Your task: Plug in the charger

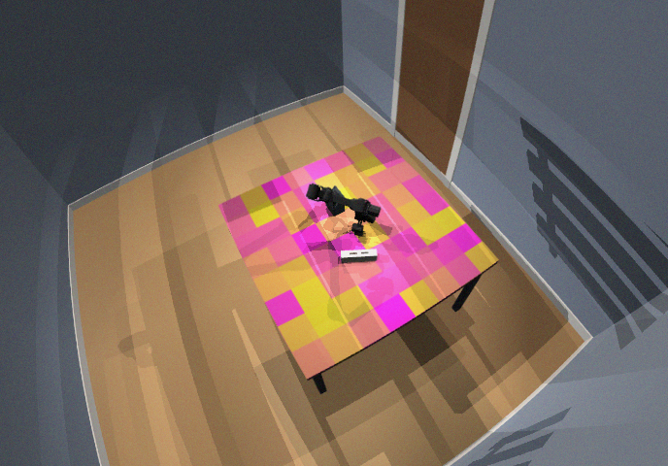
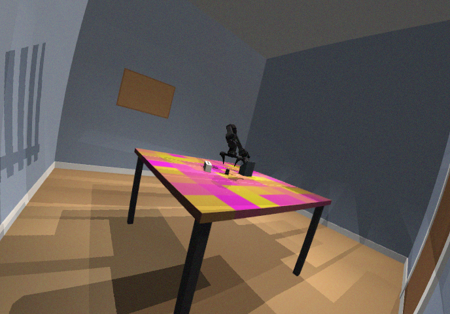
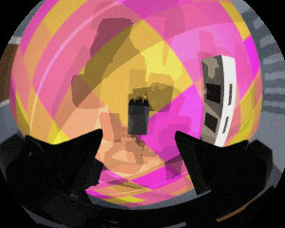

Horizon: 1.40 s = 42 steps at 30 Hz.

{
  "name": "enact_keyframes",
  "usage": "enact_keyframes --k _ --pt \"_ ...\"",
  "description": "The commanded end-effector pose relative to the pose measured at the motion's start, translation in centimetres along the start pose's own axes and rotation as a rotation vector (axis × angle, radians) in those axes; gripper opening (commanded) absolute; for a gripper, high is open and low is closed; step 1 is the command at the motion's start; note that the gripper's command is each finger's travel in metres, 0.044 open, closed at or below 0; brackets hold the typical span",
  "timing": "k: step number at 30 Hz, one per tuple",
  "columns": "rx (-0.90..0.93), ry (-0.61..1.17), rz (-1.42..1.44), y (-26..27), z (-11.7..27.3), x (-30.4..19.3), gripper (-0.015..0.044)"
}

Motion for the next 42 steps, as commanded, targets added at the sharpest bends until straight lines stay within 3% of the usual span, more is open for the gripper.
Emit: enact_keyframes --k 1,42 --pt "-0.003 0.008 -0.005 0.1 -0.6 0.0 0.044" --pt "-0.005 0.01 -0.005 0.1 -6.4 0.3 0.044"
Point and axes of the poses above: the point midway between the two fingers, 35 mm back from their tips, its own z axis back along the fingers, its own y axis across the jaws, x = y × z, the point moved 1 cm from there along z, back along the fingers, and after that the axes turned 3 degrees about z, right-handed, at the moved point
